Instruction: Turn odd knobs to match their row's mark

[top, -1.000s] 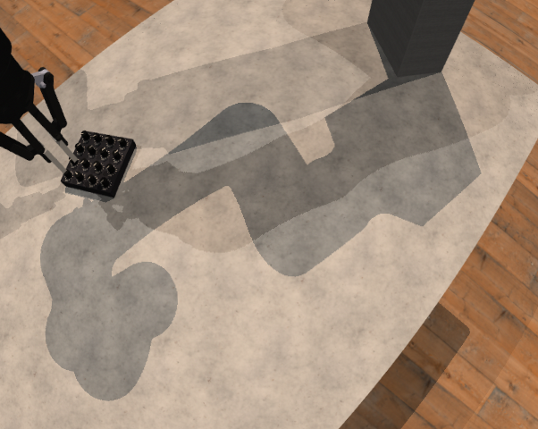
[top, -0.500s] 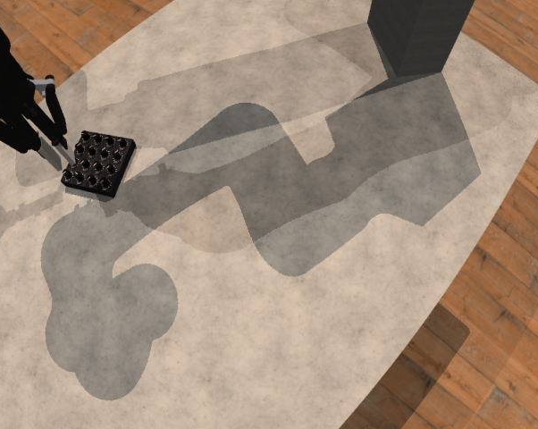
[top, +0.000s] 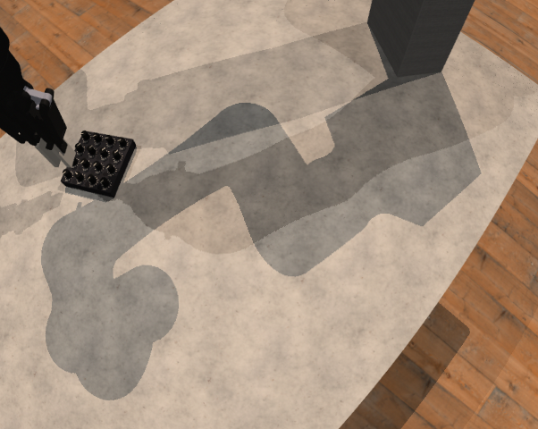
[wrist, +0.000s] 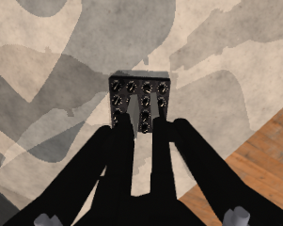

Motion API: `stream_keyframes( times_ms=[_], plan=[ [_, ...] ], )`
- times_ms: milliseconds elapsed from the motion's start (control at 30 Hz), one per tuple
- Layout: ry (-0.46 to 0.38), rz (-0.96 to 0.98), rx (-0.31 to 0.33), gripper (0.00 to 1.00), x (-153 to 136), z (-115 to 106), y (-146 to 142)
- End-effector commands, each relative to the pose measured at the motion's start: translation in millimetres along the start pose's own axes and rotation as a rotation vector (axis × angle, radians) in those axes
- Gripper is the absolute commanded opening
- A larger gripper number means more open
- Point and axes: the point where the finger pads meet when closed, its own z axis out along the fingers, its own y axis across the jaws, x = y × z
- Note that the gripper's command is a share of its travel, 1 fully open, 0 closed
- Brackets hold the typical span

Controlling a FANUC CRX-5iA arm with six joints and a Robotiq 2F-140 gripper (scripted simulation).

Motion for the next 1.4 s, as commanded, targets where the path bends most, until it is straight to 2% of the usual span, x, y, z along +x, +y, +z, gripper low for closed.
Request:
stream_keyframes(
  times_ms=[0, 1367],
  plan=[
    [0.012, 0.100, -0.030, 0.12, 0.1, -0.6, -0.3],
    [0.012, 0.115, -0.030, 0.12, 0.1, -0.7, -0.3]
  ],
)
